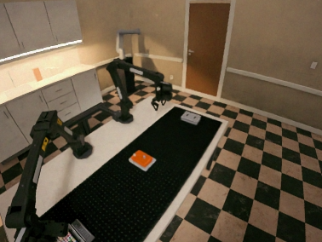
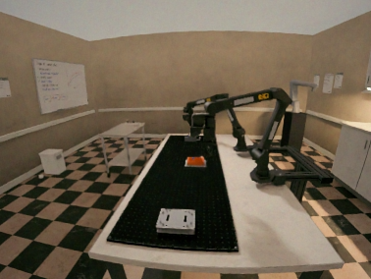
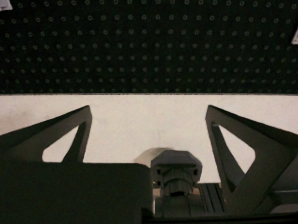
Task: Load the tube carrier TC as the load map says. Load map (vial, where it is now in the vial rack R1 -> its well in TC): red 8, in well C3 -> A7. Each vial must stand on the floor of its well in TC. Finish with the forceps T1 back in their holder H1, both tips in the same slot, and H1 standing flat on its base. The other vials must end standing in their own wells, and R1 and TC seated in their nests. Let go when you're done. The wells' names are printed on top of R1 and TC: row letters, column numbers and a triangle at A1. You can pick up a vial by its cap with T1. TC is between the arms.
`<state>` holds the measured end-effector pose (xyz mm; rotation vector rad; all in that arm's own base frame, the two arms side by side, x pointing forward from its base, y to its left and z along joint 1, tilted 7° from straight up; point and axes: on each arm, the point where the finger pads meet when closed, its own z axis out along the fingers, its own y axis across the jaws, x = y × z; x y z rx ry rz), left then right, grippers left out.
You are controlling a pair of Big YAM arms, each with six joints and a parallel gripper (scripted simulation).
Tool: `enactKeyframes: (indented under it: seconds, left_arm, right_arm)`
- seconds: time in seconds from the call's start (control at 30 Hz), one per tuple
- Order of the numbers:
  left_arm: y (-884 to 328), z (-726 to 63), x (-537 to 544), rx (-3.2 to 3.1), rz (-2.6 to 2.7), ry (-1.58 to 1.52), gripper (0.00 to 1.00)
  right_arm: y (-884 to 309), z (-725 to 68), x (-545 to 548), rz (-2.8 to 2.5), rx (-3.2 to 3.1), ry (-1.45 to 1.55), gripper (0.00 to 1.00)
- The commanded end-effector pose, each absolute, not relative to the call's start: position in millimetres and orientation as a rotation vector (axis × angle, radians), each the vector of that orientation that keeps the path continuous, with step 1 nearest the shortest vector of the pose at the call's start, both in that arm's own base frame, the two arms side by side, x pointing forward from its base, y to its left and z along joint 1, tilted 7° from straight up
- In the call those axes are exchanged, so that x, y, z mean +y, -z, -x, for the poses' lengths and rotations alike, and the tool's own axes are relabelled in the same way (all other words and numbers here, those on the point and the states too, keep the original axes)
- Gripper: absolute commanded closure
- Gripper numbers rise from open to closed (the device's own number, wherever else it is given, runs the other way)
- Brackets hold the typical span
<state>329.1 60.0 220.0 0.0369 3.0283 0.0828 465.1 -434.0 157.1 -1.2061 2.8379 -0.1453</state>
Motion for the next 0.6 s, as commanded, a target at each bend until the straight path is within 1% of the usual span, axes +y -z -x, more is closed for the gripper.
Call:
enactKeyframes:
  seconds: [0.0, 0.57]
  left_arm:
    - [-239.5, -346.8, 63.4, 2.996, -0.052, -0.09, 0.0]
    - [-239.5, -346.8, 63.4, 2.996, -0.052, -0.09, 0.0]
  right_arm:
    - [-147.1, -472.5, -432.3, 1.215, 2.832, 0.136, 0.89]
    - [-145.5, -474.4, -434.0, 1.212, 2.83, 0.146, 0.89]
